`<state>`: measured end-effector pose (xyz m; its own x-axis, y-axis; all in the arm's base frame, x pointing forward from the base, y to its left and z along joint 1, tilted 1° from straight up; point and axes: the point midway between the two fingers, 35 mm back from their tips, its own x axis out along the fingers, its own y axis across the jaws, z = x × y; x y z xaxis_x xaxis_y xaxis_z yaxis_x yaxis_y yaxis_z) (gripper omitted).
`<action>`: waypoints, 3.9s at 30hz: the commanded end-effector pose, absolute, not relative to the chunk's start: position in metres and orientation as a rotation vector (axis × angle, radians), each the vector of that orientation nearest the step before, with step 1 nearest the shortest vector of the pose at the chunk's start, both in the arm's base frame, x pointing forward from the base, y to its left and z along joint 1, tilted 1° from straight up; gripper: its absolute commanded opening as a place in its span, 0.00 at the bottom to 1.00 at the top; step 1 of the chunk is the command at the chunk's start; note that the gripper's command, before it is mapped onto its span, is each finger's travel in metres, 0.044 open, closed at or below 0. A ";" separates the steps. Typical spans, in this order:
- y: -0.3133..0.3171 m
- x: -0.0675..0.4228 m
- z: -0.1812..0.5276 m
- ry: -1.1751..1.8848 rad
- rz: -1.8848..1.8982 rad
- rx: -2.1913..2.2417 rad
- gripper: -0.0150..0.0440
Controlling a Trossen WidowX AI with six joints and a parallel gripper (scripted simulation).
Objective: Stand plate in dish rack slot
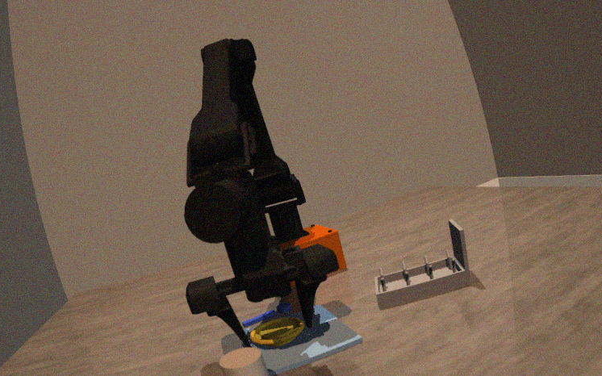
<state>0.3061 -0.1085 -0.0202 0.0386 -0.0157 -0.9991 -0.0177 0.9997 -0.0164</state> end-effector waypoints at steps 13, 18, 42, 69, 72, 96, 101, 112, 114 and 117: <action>-0.109 0.306 -0.018 1.537 0.001 -0.031 0.68; -0.111 0.312 0.008 1.536 0.001 -0.032 0.46; -0.110 0.315 0.131 1.536 0.000 -0.030 0.25; 0.017 0.257 0.146 1.516 -0.321 0.322 0.25; 0.018 0.257 0.140 1.545 -0.257 0.303 0.25; 0.030 0.255 0.086 1.620 0.457 0.198 0.25; 0.032 0.255 0.078 1.576 0.602 0.190 0.25; 0.035 0.255 0.063 1.414 0.883 0.180 0.25; 0.035 0.255 0.060 1.376 0.927 0.179 0.25; 0.035 0.255 0.057 1.314 0.988 0.176 0.25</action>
